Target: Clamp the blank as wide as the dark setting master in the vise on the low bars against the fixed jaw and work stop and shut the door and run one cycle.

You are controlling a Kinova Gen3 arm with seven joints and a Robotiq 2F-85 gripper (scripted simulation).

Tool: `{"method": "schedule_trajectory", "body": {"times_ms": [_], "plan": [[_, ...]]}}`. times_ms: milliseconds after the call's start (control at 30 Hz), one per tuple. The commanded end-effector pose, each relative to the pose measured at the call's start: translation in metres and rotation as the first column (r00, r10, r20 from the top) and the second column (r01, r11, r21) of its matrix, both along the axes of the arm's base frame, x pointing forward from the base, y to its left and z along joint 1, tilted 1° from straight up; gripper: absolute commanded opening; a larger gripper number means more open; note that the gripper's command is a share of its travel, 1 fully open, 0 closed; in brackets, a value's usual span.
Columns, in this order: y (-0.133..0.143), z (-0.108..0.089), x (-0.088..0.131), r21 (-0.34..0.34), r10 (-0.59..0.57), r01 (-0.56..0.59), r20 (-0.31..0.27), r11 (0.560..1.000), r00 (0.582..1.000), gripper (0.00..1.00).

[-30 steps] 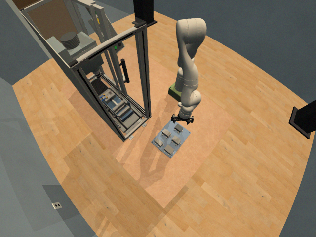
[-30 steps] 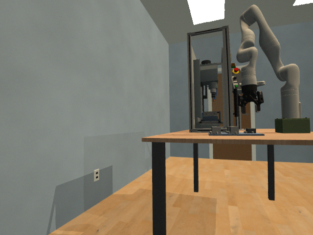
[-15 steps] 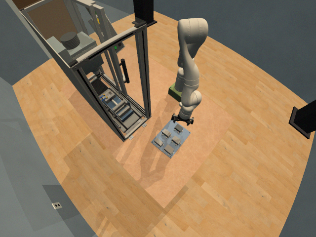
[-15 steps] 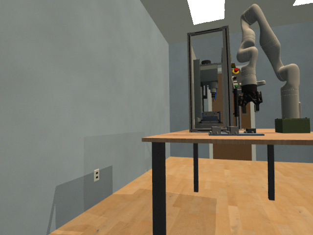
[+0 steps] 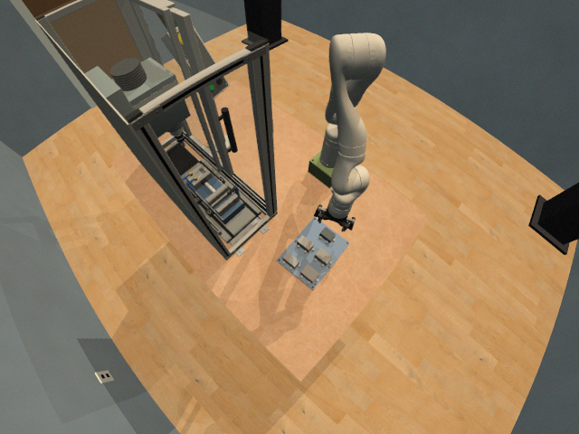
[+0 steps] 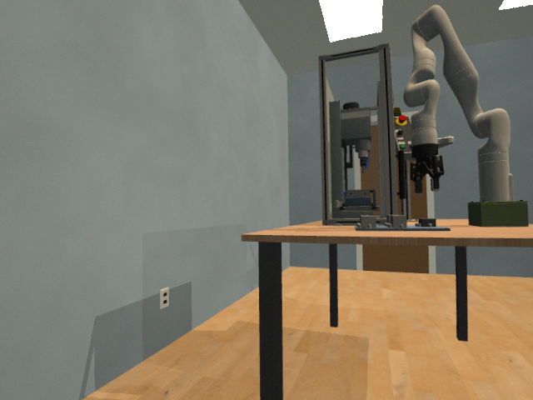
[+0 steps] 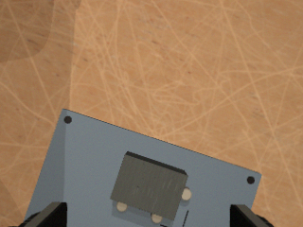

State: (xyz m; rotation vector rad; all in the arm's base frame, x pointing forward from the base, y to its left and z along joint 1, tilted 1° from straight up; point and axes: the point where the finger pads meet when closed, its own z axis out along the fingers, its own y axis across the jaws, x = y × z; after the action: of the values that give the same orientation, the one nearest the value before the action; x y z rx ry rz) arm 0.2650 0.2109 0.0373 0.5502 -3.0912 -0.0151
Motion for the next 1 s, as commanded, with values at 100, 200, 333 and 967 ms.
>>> {"method": "schedule_trajectory", "body": {"times_ms": [100, 200, 333, 967], "plan": [[0.0004, 0.0011, -0.0018, 0.001, -0.225, 0.225, 0.0, 0.974, 0.974, 1.0], [0.0004, 0.0011, -0.0018, 0.001, -0.225, 0.225, 0.0, 0.974, 0.974, 1.0], [0.0004, 0.0011, -0.0018, 0.001, -0.225, 0.225, 0.0, 0.974, 0.974, 1.0], [0.0004, 0.0012, -0.0022, 0.0, -0.438, 0.438, -0.003, 0.899, 0.899, 1.0]]}}
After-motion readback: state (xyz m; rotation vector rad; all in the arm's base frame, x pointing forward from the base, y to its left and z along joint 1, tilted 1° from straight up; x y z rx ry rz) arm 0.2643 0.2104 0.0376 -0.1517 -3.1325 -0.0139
